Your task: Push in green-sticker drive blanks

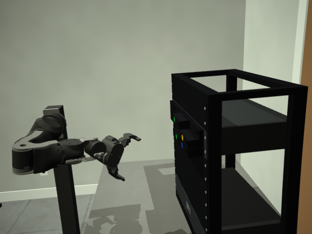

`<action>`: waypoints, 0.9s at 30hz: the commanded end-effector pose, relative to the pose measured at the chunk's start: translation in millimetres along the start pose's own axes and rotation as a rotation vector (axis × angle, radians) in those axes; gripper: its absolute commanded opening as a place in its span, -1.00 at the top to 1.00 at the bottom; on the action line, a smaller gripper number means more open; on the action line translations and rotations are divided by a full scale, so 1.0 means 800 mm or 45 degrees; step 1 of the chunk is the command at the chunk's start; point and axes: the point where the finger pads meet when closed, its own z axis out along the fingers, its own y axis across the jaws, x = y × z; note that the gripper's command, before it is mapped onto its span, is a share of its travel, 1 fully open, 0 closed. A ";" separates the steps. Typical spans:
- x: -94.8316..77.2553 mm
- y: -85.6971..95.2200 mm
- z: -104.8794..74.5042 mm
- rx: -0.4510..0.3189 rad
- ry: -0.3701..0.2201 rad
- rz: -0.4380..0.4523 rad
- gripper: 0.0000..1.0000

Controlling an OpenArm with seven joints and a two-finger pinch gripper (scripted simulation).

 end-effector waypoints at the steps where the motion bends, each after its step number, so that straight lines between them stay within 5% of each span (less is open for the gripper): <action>1: -0.006 0.019 -0.006 -0.107 -0.043 0.016 -1.00; 3: -0.006 0.019 -0.006 -0.107 -0.043 0.016 -1.00; 16: -0.050 0.062 -0.086 -0.484 -0.381 0.091 -1.00; 27: -0.070 0.065 -0.133 -0.610 -0.574 0.119 -1.00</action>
